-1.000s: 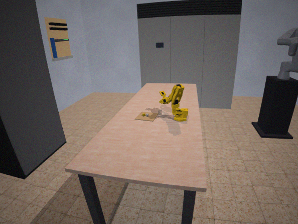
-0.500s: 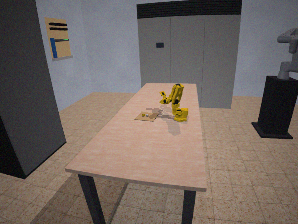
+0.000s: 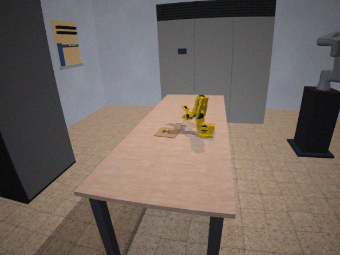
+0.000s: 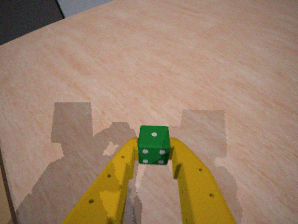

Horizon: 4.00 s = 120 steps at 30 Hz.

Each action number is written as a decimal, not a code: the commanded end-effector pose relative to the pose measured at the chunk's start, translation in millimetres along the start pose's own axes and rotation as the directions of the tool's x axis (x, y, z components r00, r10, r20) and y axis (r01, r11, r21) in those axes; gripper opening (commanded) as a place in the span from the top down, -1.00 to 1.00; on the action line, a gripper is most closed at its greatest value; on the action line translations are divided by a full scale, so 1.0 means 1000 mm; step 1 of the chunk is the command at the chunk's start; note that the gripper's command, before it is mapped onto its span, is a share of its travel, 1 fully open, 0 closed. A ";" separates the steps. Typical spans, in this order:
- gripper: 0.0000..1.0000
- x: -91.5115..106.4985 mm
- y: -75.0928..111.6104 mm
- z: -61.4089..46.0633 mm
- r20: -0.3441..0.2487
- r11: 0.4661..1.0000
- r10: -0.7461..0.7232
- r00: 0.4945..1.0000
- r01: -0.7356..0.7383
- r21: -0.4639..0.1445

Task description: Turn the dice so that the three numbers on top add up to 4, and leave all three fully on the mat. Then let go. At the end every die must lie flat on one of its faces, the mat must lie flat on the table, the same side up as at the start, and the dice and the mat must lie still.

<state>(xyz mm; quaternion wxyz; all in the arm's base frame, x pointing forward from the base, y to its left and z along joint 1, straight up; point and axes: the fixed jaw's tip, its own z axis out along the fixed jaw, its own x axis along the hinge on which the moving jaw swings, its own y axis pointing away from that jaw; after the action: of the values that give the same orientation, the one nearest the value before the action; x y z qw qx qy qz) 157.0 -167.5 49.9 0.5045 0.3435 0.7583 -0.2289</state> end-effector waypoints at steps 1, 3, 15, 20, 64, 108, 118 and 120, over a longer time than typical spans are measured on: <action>1.00 -0.004 -0.001 0.001 0.031 1.000 0.014 0.999 -0.014 0.005; 1.00 -0.003 -0.001 0.002 0.031 1.000 0.014 0.999 -0.014 0.005; 1.00 0.000 -0.001 0.003 0.031 1.000 0.014 0.999 -0.014 0.005; 1.00 0.003 -0.001 0.004 0.031 1.000 0.014 0.999 -0.014 0.005; 1.00 0.015 -0.001 0.009 0.031 1.000 0.014 0.999 -0.014 0.005; 0.84 0.026 -0.001 0.014 0.031 1.000 0.014 0.999 -0.014 0.005; 0.81 0.026 -0.001 0.014 0.031 1.000 0.014 0.999 -0.014 0.005; 0.78 0.026 -0.001 0.014 0.031 1.000 0.014 0.999 -0.014 0.005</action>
<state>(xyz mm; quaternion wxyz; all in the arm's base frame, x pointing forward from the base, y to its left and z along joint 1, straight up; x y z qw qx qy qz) 156.2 -166.6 15.7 0.5037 0.3438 0.7589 -0.2285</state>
